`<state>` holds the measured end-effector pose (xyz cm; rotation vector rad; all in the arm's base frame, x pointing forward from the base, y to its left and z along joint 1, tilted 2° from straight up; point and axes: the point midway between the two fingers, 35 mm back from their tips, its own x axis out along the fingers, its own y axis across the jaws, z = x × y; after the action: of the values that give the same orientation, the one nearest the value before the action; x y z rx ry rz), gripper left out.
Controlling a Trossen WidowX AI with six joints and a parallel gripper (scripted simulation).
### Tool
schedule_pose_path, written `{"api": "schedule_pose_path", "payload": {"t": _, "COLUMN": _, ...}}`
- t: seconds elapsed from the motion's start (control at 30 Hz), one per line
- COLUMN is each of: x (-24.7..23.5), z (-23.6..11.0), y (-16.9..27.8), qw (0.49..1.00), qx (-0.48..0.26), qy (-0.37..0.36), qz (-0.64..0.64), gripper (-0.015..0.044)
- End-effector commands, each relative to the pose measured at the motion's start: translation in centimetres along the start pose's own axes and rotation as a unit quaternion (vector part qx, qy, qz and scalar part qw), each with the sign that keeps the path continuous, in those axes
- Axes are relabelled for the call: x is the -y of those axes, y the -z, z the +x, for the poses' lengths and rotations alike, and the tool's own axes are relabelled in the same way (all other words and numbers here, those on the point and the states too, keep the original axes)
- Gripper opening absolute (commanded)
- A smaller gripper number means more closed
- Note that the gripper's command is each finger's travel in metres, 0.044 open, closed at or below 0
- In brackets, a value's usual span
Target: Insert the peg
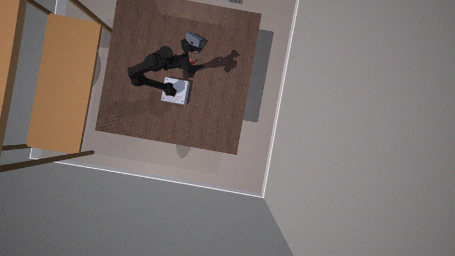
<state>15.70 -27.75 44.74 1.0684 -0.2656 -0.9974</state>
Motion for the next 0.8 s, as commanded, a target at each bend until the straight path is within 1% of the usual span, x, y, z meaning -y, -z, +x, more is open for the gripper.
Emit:
{"api": "schedule_pose_path", "payload": {"t": 0.0, "x": 0.8, "z": 1.6, "y": 1.9, "qw": 0.999, "qx": -0.034, "qy": 0.016, "qz": -0.02, "gripper": 0.044}}
{"api": "schedule_pose_path", "payload": {"t": 0.3, "x": 2.4, "z": 4.7, "y": 7.1, "qw": 0.989, "qx": -0.123, "qy": 0.046, "qz": -0.073, "gripper": 0.044}}
{"api": "schedule_pose_path", "payload": {"t": 0.57, "x": 4.2, "z": 6.9, "y": 11.9, "qw": 0.967, "qx": -0.197, "qy": 0.074, "qz": -0.14, "gripper": 0.044}}
{"api": "schedule_pose_path", "payload": {"t": 0.77, "x": 5.0, "z": 7.4, "y": 13.8, "qw": 0.954, "qx": -0.222, "qy": 0.078, "qz": -0.183, "gripper": 0.044}}
